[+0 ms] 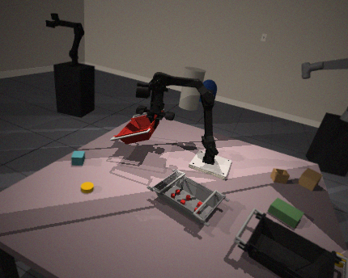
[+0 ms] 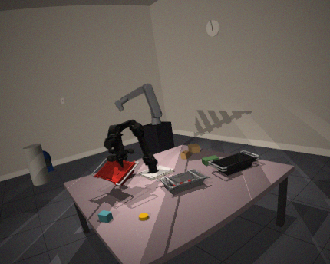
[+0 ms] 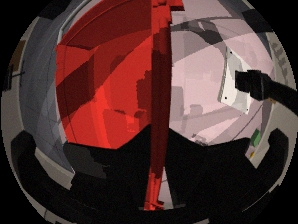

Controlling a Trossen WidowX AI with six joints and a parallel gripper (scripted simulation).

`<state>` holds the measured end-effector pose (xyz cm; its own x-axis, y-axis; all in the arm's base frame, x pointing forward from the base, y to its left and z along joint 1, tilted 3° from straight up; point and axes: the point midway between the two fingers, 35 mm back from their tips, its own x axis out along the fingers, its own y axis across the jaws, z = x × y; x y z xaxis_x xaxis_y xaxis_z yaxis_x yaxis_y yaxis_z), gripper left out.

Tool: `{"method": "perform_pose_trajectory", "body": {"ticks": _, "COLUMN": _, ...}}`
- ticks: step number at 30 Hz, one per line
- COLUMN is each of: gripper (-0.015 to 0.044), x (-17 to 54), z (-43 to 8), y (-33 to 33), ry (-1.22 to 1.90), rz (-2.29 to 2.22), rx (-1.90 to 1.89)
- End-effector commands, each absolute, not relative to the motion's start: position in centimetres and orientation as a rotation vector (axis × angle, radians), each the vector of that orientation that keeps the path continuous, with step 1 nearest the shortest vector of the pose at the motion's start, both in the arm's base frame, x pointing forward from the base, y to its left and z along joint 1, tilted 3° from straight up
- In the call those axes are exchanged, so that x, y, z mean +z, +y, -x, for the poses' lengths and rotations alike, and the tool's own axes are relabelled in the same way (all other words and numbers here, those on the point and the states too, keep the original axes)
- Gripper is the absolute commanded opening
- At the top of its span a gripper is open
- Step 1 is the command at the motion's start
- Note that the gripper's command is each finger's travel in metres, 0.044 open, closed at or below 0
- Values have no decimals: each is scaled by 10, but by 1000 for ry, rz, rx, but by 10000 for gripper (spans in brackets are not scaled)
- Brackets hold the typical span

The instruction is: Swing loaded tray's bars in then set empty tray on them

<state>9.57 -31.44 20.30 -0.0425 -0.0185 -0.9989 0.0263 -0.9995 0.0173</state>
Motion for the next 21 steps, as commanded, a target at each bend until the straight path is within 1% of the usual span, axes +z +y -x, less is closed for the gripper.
{"method": "perform_pose_trajectory", "body": {"ticks": 1, "gripper": 0, "x": 208, "z": -97, "y": -317, "ry": -20, "rz": -2154, "rx": -2231}}
{"method": "perform_pose_trajectory", "body": {"ticks": 7, "gripper": 0, "x": 208, "z": -99, "y": -316, "ry": -11, "rz": -2150, "rx": -2227}}
{"method": "perform_pose_trajectory", "body": {"ticks": 21, "gripper": 0, "x": 206, "z": -151, "y": -296, "ry": 171, "rz": -2073, "rx": -2134}}
